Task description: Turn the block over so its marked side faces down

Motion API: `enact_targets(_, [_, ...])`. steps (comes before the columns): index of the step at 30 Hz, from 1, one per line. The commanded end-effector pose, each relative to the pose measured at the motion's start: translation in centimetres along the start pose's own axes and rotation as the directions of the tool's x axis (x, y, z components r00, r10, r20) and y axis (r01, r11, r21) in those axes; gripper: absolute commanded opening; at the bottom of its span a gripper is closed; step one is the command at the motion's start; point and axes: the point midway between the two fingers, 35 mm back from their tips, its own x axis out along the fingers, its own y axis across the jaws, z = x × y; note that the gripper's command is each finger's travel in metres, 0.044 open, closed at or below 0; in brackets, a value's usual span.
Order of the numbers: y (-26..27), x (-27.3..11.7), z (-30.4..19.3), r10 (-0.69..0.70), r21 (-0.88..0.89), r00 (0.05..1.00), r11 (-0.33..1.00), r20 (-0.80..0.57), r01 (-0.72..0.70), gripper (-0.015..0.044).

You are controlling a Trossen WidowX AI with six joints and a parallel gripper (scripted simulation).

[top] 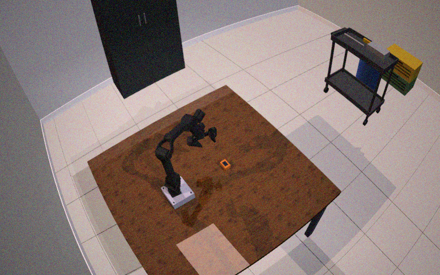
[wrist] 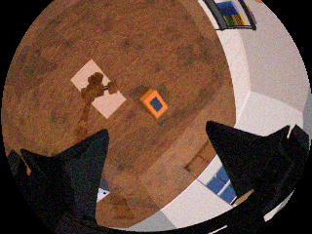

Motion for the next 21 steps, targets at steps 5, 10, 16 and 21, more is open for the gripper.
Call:
enact_targets(5, [-4.4, 10.1, -2.7, 0.340, 0.721, 0.940, 0.662, -0.042, -0.207, 0.0440])
enact_targets(10, [-5.2, 12.2, -3.7, 0.407, 0.832, 0.913, 0.513, -0.022, -0.209, 0.0440])
enact_targets(16, [-5.5, 12.4, -3.4, 0.406, 0.833, 0.913, 0.513, -0.022, -0.209, 0.0440])
enact_targets(21, [-4.6, 14.6, -3.5, 0.406, 0.833, 0.913, 0.513, -0.022, -0.209, 0.0440])
